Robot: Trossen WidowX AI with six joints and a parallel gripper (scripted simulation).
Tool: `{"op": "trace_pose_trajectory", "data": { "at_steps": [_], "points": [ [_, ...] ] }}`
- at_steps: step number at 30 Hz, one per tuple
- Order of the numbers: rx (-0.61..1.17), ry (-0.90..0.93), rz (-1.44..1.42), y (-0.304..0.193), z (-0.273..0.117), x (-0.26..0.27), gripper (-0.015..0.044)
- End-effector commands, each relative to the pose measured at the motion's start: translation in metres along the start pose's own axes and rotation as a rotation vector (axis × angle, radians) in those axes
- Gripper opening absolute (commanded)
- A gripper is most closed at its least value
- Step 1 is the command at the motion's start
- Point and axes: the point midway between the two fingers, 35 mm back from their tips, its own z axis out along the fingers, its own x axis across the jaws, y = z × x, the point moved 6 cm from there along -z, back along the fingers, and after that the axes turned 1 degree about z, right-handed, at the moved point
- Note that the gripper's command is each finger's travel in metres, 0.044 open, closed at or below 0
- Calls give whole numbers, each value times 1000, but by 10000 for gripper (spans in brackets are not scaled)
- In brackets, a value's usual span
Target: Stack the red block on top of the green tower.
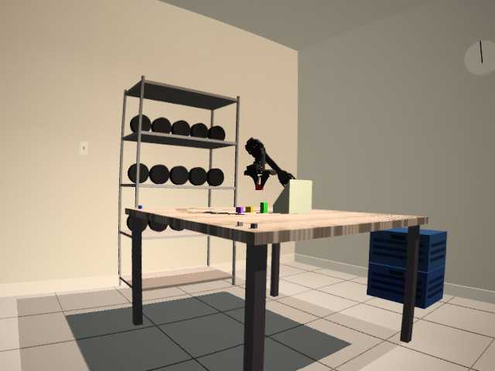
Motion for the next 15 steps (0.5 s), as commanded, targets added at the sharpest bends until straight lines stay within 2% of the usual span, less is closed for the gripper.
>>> {"op": "trace_pose_trajectory", "data": {
  "at_steps": [1, 15],
  "points": [
    [2, 2, -5, -13, -1, -11, 0],
    [6, -3, -5, -66, 2, -46, 0]
  ]
}}
